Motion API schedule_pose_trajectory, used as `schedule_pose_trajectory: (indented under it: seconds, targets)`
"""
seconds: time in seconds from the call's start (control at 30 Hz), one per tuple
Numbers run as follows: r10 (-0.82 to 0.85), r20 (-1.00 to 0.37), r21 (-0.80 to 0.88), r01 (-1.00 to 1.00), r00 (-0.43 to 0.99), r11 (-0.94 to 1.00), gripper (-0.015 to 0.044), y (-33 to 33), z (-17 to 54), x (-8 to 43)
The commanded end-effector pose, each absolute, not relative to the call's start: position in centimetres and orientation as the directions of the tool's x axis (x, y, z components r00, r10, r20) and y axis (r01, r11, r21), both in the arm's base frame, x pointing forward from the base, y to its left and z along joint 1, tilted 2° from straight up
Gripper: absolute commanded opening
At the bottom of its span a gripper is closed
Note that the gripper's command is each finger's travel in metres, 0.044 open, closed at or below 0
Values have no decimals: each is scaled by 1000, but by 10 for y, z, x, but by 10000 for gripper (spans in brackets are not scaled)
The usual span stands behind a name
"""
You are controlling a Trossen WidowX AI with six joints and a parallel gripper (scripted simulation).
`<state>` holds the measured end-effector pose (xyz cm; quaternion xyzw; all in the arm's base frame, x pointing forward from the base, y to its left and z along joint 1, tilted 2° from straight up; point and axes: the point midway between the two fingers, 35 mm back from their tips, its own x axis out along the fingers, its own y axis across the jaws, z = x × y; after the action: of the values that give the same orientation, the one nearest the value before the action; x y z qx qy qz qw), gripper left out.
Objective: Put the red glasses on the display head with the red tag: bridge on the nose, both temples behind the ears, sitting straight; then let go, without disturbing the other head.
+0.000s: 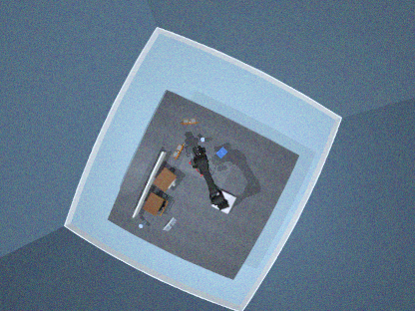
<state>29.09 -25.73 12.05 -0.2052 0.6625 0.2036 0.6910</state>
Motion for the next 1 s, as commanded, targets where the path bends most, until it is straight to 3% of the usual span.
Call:
schedule_pose_trajectory:
  seconds: [0.0,0.2,0.97]
  targets:
    - [7,-1000,-10,-518,30,855,0,-287,117,277]
    - [5,-1000,-9,-472,28,882,0,-321,113,257]
    - [5,-1000,-9,-471,28,882,0,-322,52,258]
